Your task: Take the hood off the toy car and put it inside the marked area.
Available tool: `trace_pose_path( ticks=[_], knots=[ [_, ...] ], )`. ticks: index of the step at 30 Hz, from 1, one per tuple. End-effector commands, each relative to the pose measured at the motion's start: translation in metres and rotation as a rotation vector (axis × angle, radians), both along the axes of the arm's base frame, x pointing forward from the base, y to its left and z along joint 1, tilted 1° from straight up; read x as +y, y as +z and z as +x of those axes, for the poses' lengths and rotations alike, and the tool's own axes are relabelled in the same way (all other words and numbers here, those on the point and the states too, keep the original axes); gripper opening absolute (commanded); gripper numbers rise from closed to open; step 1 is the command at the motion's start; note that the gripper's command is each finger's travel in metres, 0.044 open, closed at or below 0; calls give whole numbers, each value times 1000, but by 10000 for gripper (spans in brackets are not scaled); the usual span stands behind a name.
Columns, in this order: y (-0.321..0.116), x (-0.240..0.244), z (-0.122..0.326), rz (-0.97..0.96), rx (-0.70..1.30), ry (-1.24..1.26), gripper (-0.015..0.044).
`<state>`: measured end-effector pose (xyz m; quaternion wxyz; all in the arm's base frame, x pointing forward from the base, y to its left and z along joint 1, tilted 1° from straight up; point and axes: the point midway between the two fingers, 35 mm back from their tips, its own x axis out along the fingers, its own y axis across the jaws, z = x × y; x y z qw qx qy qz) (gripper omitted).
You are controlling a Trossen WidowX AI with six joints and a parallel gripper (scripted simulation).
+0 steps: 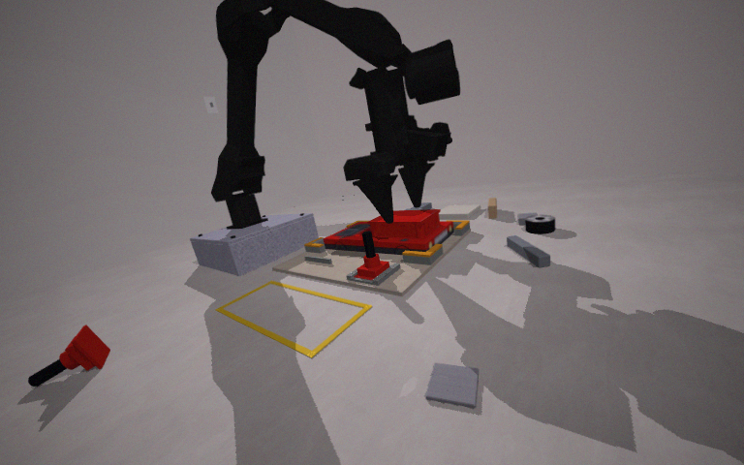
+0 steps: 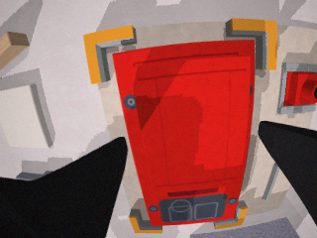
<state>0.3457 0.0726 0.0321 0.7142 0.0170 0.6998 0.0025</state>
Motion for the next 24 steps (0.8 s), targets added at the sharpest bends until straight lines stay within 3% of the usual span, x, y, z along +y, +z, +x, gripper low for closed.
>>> trace_pose_path(
  ticks=[1,24],
  knots=[
    [-4,-1,-1,-7,5,-4,440],
    [-16,-1,-1,-7,5,-4,440]
  ],
)
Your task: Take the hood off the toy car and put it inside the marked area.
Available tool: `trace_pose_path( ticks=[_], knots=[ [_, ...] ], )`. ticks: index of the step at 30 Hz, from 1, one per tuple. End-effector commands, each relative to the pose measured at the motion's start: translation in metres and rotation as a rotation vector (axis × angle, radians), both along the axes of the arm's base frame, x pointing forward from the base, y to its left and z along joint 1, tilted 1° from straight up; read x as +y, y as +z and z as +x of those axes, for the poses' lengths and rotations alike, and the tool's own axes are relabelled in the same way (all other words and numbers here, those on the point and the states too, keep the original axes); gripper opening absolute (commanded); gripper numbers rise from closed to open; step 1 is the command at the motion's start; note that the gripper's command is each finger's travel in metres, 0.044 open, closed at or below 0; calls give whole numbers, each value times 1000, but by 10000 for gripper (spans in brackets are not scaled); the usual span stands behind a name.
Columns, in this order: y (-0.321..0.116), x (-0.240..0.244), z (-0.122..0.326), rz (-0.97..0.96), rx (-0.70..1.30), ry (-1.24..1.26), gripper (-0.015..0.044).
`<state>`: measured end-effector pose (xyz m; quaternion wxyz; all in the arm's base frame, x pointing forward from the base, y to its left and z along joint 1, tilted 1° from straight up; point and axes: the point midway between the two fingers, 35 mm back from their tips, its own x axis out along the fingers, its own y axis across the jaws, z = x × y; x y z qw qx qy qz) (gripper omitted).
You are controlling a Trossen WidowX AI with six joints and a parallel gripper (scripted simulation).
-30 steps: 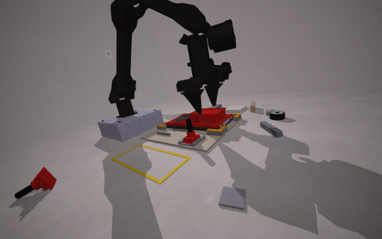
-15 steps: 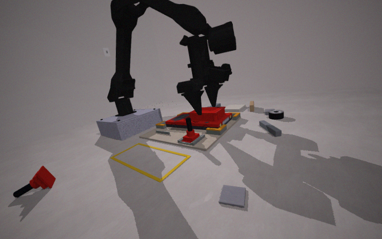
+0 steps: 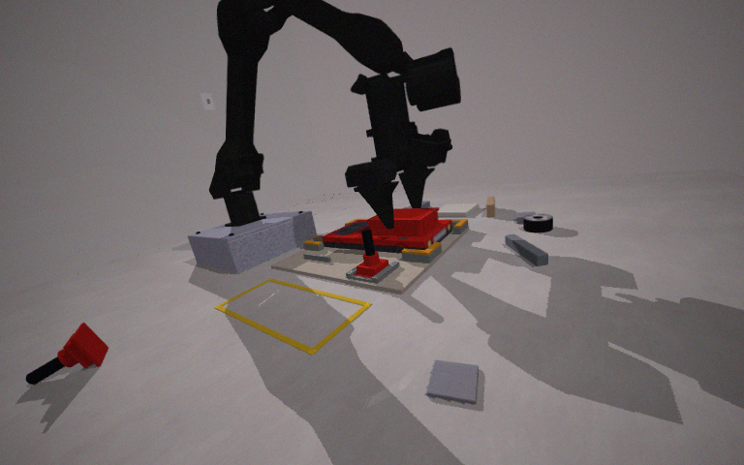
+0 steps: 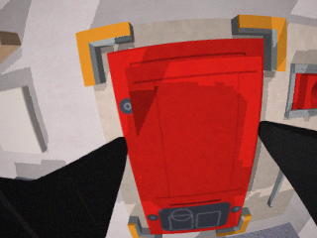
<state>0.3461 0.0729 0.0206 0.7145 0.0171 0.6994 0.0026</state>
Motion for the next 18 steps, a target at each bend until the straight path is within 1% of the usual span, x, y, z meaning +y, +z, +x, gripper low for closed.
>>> trace_pose_path(
  ticks=[1,8,11,18],
  knots=[
    [-5,-1,-2,-7,6,-4,440],
    [-7,-1,-2,-7,6,-4,440],
    [-4,0,0,0,1,0,361],
    [-4,0,0,0,1,0,315]
  ],
)
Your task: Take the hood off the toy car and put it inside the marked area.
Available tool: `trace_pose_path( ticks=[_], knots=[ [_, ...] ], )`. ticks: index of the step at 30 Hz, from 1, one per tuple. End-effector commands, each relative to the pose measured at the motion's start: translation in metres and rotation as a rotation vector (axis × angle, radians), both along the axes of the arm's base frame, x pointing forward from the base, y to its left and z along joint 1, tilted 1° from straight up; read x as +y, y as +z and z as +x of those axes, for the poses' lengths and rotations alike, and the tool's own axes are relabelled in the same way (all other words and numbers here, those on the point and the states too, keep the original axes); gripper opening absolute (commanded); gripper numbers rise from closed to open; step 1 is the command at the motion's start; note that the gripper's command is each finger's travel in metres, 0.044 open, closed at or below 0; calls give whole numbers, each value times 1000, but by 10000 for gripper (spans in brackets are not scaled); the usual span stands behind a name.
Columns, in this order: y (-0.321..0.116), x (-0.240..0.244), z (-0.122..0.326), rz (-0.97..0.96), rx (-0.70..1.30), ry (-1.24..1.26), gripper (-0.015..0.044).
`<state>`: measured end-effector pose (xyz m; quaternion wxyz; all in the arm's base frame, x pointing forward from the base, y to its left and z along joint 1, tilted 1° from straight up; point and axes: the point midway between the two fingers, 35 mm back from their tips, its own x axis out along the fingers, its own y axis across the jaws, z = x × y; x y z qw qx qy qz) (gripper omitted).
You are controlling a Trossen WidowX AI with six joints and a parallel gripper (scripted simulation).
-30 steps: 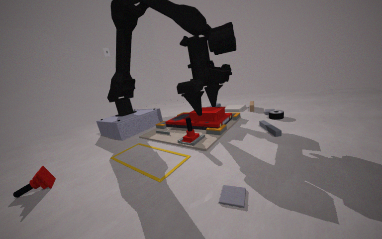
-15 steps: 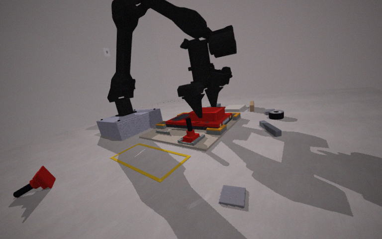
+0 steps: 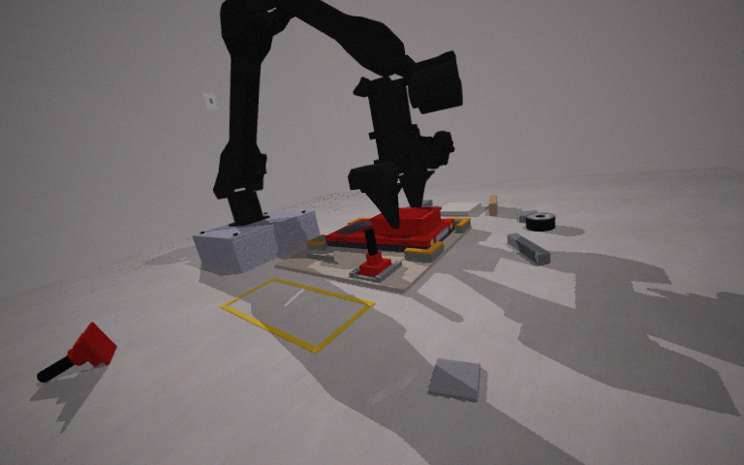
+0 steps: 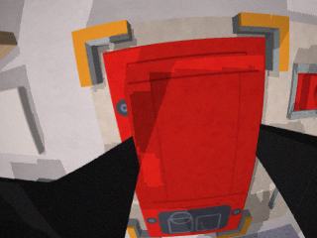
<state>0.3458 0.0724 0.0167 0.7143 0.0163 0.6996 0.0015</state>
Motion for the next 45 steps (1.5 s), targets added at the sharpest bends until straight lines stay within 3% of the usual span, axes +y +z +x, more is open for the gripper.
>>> trace_pose_path(
  ticks=[1,3,14,45],
  knots=[
    [0,0,0,2,0,1,308],
    [0,0,0,2,0,1,295],
    [6,0,0,2,0,0,6],
    [26,0,0,0,0,0,0]
  ],
)
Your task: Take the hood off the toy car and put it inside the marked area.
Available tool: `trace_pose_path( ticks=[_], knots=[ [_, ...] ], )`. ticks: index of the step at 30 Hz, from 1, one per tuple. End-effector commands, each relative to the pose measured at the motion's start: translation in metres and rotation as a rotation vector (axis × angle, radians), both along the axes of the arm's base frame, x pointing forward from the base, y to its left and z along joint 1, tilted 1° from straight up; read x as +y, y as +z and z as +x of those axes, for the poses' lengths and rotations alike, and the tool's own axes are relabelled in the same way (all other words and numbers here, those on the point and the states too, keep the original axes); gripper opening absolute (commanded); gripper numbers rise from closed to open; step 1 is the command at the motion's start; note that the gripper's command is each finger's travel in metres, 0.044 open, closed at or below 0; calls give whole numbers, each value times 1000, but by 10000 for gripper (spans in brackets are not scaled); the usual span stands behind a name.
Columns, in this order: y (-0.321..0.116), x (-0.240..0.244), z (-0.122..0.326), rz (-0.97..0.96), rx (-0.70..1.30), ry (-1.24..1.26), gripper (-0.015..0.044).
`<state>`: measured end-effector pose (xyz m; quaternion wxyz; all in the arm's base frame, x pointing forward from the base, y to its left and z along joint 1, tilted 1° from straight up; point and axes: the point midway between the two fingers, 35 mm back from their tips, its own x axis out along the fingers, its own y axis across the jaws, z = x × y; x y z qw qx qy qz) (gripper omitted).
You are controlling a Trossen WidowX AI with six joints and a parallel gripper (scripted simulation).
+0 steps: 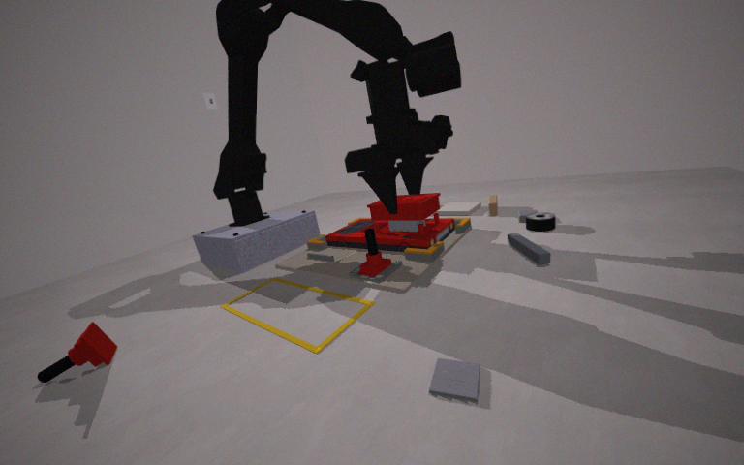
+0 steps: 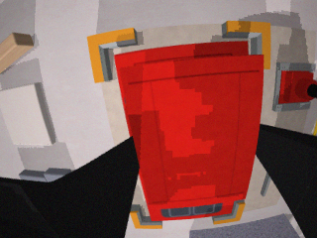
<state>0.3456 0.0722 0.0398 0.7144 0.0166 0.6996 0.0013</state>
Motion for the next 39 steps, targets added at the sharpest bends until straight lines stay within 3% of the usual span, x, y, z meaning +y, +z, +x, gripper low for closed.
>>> trace_pose_path(
  ticks=[1,13,17,39],
  knots=[
    [3,0,0,0,0,1,0],
    [49,-1,-1,0,0,1,0],
    [43,-4,1,0,-5,-2,0],
    [45,-110,-6,15,-12,-38,0]
  ],
)
